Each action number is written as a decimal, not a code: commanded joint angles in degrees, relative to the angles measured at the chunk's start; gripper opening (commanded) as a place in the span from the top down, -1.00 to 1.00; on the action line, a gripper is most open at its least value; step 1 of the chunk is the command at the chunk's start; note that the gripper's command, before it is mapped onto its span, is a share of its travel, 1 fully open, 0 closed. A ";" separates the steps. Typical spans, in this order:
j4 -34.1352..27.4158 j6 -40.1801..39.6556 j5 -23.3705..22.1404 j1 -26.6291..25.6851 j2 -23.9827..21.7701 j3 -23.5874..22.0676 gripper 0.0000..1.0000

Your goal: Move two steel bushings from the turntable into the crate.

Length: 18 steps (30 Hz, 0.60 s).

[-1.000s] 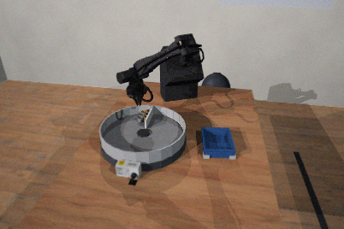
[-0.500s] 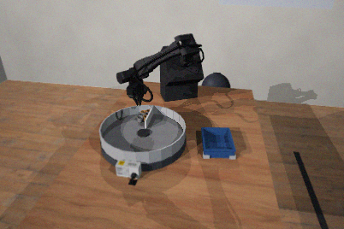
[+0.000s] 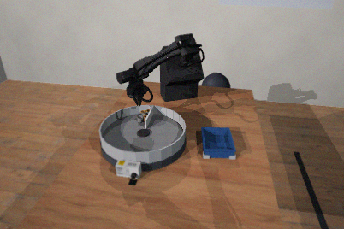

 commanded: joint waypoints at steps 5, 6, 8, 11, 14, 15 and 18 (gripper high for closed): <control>0.84 0.41 0.18 -1.03 -1.92 -1.34 0.74; 0.84 0.41 0.18 -1.03 -1.92 -1.34 0.74; 0.89 0.29 0.16 -1.05 -1.93 -1.40 0.74; 1.05 -0.50 -0.02 -1.18 -1.95 -1.80 0.74; 1.22 -0.76 -0.15 -1.29 -2.00 -2.14 0.74; 1.24 -0.73 -0.15 -1.29 -2.01 -2.16 0.74; 1.29 -0.61 -0.14 -1.30 -2.11 -0.94 0.74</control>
